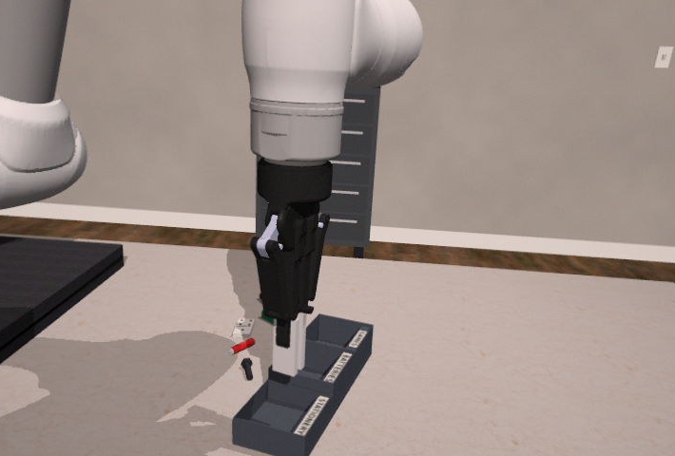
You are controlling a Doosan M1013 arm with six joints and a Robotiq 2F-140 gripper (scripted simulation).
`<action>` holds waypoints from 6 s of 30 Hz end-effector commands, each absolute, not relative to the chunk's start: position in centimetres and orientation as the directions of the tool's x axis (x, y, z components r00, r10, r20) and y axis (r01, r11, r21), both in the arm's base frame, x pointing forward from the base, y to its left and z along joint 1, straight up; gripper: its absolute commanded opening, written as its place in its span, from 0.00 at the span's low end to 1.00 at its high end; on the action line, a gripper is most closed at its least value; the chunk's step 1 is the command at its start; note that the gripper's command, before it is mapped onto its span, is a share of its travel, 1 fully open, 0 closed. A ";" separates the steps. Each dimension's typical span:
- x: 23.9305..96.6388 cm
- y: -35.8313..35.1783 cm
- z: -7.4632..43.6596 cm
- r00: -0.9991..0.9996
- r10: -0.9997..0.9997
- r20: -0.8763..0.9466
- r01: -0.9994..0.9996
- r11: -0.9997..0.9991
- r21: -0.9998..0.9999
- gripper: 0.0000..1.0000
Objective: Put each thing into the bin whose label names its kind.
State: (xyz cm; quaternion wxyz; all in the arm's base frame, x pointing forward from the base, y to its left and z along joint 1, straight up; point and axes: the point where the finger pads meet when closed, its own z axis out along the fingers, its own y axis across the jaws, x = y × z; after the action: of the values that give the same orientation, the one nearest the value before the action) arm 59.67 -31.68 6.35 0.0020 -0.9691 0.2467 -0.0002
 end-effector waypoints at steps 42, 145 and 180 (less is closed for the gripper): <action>62.3 -24.9 0.5 0.878 -0.478 0.000 -0.478 -0.878 -0.004 0.05; 65.5 -17.2 5.9 0.878 -0.478 0.000 -0.478 -0.878 -0.004 0.05; 65.6 -17.2 0.5 0.878 -0.478 0.000 -0.478 -0.878 -0.004 0.05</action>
State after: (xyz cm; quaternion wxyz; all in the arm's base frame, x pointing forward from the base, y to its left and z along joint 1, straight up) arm 65.55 -17.19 0.48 0.0019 -0.9690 0.2469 -0.0002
